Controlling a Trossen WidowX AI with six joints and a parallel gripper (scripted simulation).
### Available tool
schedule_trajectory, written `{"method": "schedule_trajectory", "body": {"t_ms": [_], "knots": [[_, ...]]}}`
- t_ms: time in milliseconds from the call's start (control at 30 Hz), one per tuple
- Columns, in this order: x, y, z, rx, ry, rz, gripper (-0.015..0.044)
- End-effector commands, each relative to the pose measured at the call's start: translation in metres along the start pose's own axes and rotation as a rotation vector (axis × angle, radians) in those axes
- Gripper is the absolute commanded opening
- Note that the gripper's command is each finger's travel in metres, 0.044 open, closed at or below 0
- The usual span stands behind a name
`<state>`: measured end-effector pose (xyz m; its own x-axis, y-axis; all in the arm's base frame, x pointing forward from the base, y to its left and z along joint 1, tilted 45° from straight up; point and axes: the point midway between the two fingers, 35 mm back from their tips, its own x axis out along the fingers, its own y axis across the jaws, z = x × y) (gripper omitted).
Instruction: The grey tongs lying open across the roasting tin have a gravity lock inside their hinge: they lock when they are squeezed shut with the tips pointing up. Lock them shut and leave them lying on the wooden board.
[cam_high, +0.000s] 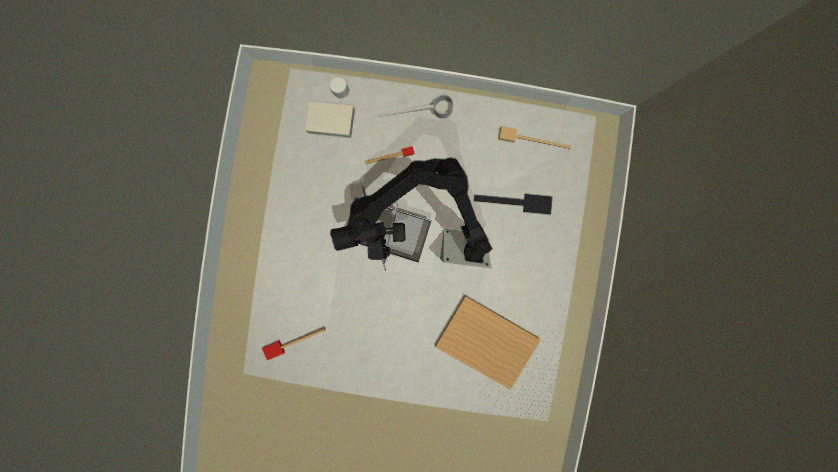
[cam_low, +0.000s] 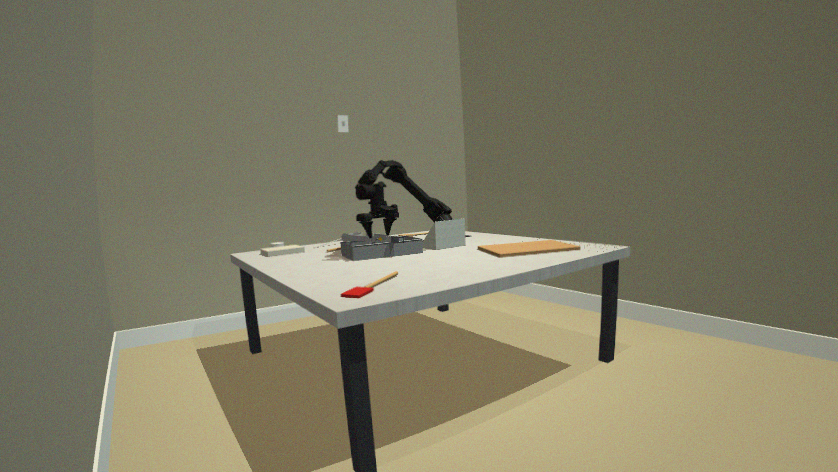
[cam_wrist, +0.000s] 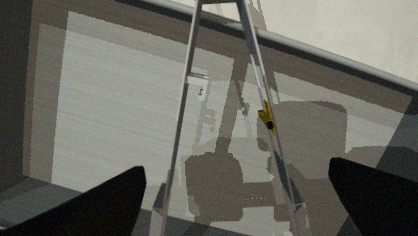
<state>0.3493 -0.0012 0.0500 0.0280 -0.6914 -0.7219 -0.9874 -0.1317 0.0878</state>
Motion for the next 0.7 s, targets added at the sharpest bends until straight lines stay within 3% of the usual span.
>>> {"method": "schedule_trajectory", "body": {"t_ms": [0,667], "knots": [[0.006,0.0,0.0,-0.004,0.003,-0.002,0.044],[0.038,0.003,-0.001,-0.003,0.007,-0.001,0.044]]}}
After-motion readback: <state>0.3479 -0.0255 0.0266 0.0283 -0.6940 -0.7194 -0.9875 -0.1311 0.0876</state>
